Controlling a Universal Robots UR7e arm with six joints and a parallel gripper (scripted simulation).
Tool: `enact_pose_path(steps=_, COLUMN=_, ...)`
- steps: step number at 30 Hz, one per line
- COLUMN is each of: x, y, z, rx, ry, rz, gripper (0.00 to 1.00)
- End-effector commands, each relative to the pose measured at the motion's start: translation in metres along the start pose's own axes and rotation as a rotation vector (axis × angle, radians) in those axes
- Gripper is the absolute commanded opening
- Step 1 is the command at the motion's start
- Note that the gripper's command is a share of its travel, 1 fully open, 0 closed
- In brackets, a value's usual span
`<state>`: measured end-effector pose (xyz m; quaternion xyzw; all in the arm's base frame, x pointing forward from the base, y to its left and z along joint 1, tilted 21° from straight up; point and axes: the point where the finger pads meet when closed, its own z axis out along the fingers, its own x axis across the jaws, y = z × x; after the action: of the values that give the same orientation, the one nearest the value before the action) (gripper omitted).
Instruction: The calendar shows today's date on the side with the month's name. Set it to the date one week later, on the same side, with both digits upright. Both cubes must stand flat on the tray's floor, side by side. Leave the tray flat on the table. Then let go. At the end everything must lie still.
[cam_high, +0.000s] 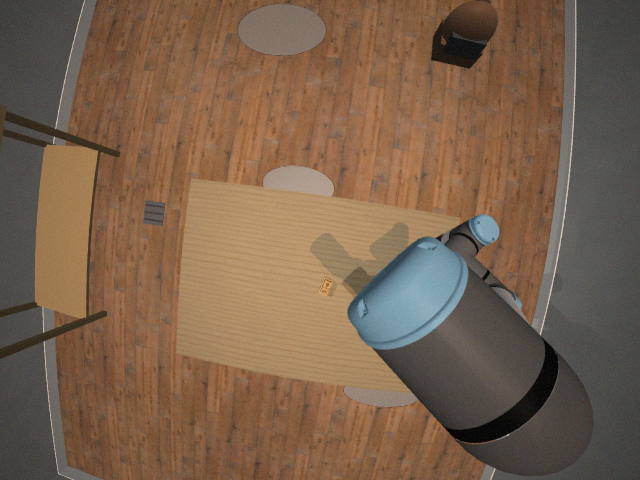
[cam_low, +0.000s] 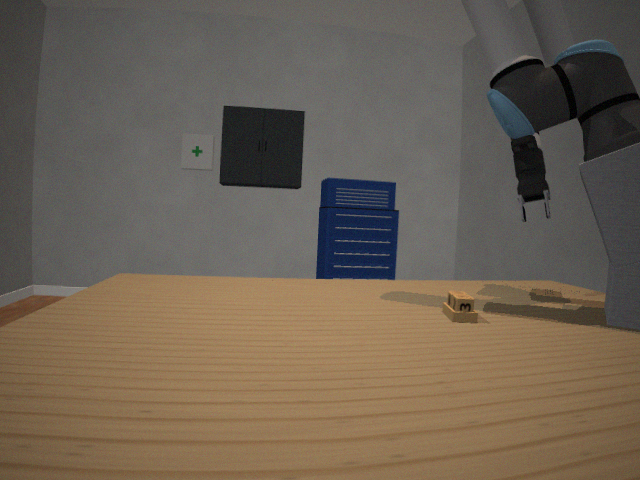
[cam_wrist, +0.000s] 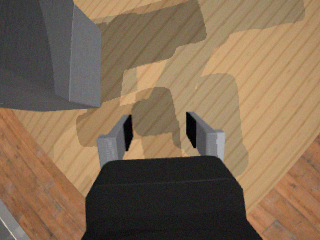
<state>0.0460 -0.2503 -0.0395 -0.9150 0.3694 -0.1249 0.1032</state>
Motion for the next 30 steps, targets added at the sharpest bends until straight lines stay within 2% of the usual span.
enact_pose_path(steps=1, x=0.008, y=-0.006, z=0.007, rx=-0.019, ry=-0.028, rz=-0.02, gripper=1.0)
enact_pose_path(steps=15, x=0.049, y=-0.045, z=0.038, rx=-0.123, ry=-0.114, rz=-0.145, gripper=1.0)
enact_pose_path(steps=17, x=0.049, y=-0.045, z=0.038, rx=-0.123, ry=-0.114, rz=-0.145, gripper=1.0)
enact_pose_path(steps=20, x=0.058, y=-0.057, z=0.045, rx=-0.152, ry=-0.124, rz=-0.177, gripper=1.0)
enact_pose_path(steps=30, x=0.086, y=-0.11, z=0.07, rx=-0.248, ry=-0.123, rz=-0.292, gripper=1.0)
